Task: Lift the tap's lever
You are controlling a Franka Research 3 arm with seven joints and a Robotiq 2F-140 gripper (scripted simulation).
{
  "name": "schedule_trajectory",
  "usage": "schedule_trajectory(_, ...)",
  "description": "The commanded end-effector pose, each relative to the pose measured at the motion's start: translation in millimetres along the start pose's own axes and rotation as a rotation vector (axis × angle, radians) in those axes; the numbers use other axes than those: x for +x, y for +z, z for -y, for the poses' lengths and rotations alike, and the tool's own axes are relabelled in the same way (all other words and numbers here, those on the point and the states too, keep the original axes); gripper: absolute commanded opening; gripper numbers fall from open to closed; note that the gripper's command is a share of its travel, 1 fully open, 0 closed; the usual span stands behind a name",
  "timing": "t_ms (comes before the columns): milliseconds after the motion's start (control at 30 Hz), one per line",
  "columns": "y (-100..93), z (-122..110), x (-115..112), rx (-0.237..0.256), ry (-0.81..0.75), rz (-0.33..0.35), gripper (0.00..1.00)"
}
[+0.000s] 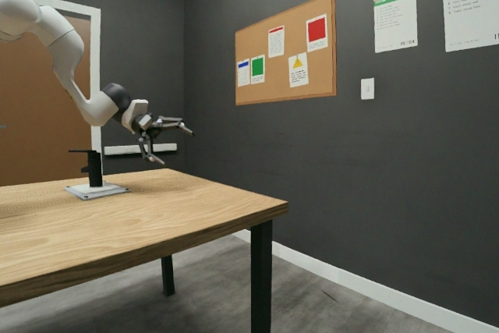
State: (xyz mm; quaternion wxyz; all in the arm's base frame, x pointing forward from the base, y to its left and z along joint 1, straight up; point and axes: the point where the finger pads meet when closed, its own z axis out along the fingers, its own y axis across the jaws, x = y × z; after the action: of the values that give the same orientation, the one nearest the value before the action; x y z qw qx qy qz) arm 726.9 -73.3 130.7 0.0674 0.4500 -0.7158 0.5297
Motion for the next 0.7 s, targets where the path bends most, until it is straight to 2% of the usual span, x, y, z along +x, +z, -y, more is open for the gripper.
schedule_trajectory(0, 0.0, 0.1, 0.0, 0.000, 0.000, 0.000, 1.00)
schedule_trajectory(567, -0.3, 0.0, 0.1, -0.001, -0.001, 0.000, 1.00)
schedule_trajectory(667, -11.8, -7.4, 2.3, -0.045, -0.035, 0.016, 1.00)
